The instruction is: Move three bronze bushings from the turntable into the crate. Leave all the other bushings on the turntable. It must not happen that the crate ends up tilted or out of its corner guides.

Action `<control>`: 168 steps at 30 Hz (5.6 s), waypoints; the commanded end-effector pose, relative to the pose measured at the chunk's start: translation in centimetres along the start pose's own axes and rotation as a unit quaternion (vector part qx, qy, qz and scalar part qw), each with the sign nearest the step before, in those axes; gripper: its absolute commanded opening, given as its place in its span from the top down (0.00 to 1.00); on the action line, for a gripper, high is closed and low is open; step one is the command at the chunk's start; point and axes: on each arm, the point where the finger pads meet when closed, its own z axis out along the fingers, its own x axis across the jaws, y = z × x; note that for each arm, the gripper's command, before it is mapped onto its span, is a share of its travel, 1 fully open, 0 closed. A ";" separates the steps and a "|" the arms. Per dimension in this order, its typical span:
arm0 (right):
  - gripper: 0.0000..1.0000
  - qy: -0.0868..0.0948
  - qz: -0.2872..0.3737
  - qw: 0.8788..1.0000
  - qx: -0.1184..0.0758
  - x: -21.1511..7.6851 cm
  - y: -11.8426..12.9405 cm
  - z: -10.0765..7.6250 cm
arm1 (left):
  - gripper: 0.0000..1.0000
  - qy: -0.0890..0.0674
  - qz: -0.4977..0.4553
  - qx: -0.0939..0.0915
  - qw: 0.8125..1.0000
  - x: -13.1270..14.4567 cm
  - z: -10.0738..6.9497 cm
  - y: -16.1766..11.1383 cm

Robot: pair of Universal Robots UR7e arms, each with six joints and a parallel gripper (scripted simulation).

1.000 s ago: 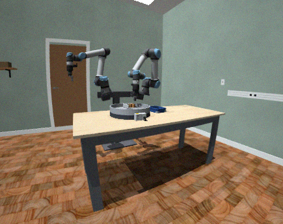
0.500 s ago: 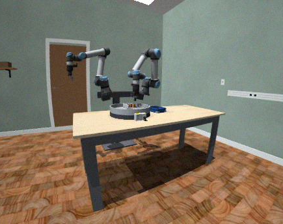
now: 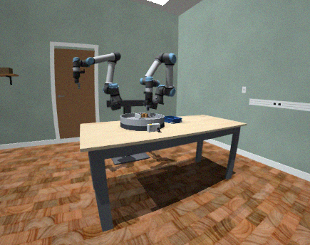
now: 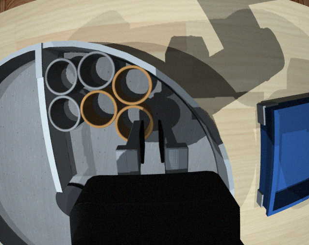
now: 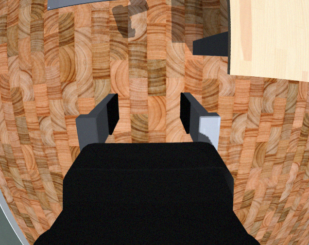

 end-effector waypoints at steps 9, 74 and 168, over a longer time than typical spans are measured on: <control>0.00 0.000 0.000 1.000 0.000 -0.1 -0.1 0.0 | 0.64 -0.001 0.000 -0.001 1.000 -0.2 -0.1 0.2; 0.00 0.000 0.000 1.000 0.000 -0.1 -0.1 0.0 | 0.64 0.000 0.000 -0.001 1.000 -0.1 2.5 0.2; 0.00 0.000 0.000 1.000 0.000 -0.1 -0.1 0.0 | 0.64 0.000 0.000 0.000 1.000 0.0 3.1 0.1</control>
